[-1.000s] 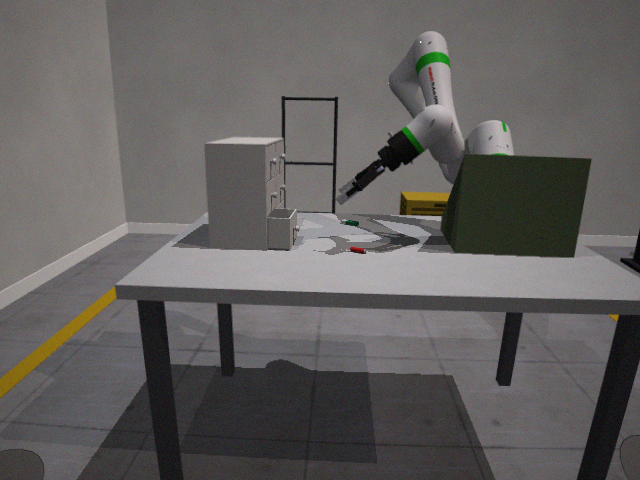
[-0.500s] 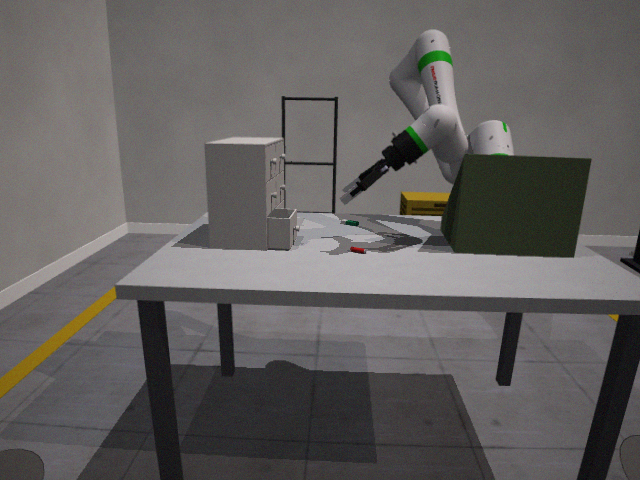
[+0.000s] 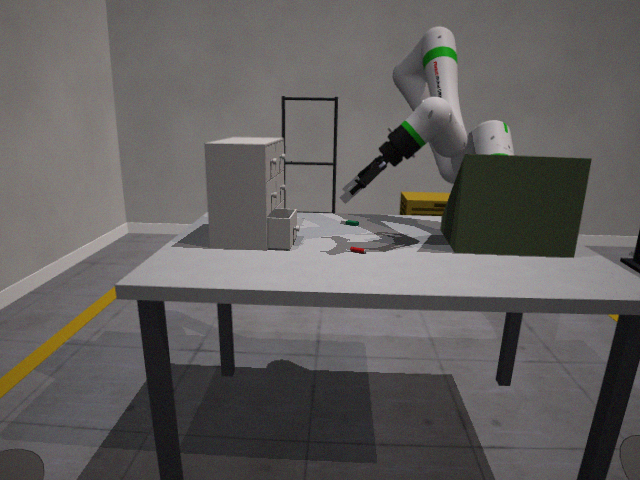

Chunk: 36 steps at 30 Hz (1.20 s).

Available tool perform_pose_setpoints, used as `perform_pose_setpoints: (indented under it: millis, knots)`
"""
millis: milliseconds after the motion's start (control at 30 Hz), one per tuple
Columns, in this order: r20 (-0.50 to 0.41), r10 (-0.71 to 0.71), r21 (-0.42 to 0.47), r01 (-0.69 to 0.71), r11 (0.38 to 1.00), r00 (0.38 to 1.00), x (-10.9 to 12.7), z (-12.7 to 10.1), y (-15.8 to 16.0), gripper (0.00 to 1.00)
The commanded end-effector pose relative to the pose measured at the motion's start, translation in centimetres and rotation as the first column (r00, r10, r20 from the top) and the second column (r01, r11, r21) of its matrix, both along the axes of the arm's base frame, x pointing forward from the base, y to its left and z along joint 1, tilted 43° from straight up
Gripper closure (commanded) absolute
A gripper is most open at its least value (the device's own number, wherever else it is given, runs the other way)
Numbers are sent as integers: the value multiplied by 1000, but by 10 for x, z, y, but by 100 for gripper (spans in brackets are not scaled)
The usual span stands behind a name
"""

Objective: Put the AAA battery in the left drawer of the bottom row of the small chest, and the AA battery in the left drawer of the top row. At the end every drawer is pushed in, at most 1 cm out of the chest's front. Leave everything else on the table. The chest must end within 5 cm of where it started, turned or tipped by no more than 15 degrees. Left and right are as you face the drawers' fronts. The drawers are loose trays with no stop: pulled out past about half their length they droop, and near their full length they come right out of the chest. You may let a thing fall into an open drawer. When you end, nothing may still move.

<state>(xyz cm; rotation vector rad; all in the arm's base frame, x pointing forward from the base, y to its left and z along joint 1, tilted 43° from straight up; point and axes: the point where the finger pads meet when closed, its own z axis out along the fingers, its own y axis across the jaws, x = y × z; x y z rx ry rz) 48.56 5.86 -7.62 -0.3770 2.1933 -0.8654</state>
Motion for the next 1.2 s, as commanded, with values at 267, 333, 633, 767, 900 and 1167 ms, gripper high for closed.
perform_pose_setpoints:
  millis: [267, 333, 633, 767, 900, 1167]
  knots:
    - [-152, -147, -16, 146, 989, 977, 0, 7, 6, 0]
    - [-183, -176, -21, 175, 984, 967, 0, 9, 8, 0]
    - [-302, -289, -51, 288, 956, 908, 0, 15, 13, 0]
    - [-377, -359, -78, 357, 931, 854, 0, 18, 17, 0]
    - [-439, -417, -107, 415, 903, 796, 0, 22, 20, 0]
    - [-497, -472, -140, 469, 872, 728, 0, 25, 23, 0]
